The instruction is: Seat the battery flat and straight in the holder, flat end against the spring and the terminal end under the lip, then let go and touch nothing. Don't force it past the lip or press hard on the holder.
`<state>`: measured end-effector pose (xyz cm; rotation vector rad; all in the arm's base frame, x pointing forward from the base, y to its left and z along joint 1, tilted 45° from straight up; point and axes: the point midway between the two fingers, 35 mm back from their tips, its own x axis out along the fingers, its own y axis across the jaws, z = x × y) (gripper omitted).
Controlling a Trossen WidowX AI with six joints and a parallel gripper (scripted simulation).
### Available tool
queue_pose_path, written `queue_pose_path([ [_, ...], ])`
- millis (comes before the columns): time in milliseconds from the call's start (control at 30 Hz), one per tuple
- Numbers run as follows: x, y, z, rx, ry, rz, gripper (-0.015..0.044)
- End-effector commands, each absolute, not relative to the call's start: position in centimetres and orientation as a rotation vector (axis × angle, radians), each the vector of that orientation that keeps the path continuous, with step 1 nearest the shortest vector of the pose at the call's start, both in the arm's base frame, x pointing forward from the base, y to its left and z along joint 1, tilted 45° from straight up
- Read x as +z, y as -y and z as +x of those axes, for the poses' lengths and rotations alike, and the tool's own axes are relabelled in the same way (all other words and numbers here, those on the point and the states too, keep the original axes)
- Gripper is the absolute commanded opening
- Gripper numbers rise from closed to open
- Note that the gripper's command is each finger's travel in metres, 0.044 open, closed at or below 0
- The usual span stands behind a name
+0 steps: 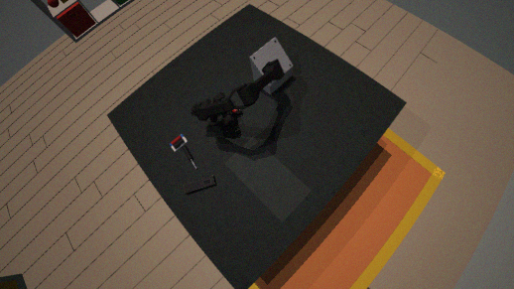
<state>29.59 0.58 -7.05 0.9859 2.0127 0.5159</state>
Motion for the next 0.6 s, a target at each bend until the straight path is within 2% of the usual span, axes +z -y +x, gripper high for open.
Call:
queue_pose_path([
  [0, -7.18, -0.38, 30.07, 0.519, -2.004, 0.976, 0.0068],
  [567, -7.36, -0.09, 30.81, 0.514, -2.011, 0.964, 0.0068],
])
